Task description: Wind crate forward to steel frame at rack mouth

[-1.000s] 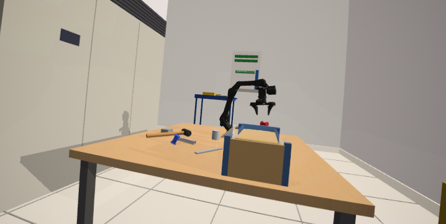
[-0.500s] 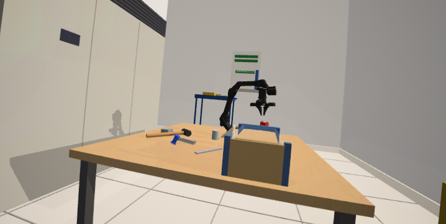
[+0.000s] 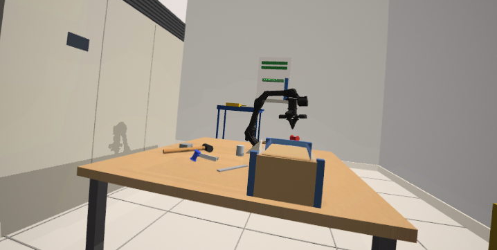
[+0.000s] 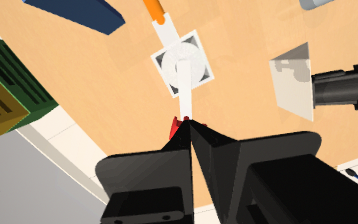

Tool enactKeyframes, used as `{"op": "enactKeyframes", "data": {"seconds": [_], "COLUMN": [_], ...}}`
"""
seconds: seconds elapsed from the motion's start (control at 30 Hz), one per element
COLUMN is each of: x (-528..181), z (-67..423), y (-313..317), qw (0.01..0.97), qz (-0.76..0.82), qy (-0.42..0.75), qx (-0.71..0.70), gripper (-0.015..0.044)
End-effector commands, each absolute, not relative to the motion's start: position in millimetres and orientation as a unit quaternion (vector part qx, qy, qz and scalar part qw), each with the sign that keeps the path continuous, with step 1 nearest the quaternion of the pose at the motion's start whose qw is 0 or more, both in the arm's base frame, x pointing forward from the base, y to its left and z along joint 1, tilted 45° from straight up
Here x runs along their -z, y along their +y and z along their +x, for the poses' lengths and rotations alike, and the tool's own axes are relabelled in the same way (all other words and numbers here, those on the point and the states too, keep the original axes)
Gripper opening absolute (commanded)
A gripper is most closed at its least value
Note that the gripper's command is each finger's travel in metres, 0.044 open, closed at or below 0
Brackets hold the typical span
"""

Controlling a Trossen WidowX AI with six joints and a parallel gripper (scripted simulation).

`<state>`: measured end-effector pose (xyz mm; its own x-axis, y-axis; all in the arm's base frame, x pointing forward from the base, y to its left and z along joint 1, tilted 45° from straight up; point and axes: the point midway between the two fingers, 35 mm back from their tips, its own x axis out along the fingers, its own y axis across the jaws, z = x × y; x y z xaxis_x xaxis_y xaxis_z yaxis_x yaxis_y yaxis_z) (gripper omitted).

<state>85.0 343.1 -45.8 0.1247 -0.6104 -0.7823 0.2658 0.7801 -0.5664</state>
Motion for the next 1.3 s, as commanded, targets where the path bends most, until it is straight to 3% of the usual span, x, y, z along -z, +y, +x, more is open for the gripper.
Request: {"op": "enactKeyframes", "data": {"seconds": [0.0, 1.03, 1.27], "x": [46, 46, 60], "z": [85, 85, 63], "y": [344, 344, 345], "qw": [0.736, 0.736, 0.718], "qz": [-0.145, -0.145, -0.326], "qy": [0.591, 0.591, 0.611], "qx": [0.297, 0.297, 0.071], "gripper": [0.0, 0.0, 0.0184]}}
